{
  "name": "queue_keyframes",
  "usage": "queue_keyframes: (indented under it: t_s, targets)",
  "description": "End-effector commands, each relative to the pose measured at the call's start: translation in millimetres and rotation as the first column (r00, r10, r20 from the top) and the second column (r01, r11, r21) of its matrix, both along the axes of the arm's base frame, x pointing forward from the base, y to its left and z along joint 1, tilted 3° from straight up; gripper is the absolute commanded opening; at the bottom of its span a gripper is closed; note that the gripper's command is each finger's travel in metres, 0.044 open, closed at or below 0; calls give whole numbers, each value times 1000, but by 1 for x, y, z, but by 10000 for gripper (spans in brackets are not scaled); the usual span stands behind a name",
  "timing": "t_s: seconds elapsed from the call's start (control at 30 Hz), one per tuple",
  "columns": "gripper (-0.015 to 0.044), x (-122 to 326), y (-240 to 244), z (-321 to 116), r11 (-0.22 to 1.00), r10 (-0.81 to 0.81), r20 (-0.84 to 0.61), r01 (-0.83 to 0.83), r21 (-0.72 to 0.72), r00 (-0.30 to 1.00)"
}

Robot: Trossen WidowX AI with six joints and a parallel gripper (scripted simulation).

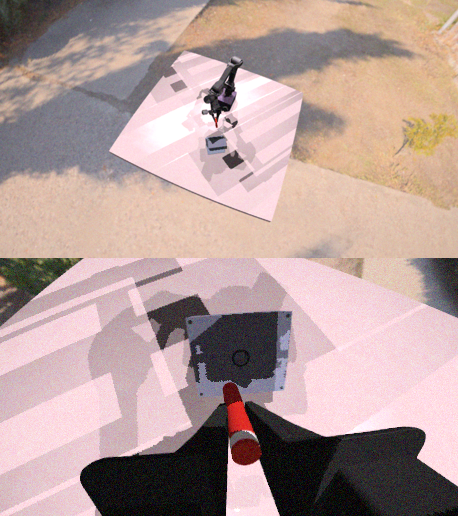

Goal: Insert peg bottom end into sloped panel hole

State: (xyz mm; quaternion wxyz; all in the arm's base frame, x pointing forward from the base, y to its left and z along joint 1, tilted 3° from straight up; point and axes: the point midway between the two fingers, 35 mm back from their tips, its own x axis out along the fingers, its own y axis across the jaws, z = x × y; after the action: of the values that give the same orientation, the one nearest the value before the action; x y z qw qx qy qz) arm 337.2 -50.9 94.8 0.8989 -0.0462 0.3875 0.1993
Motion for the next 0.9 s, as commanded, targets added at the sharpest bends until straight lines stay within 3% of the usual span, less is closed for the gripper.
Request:
queue_keyframes:
  t_s: [0.0, 0.87]
  targets:
    - [0, -2, -3, 0, 1000, 2, 18, -2, 2, 1000]
    - [0, 24, -4, -17, 1000, -7, 72, 8, -5, 997]
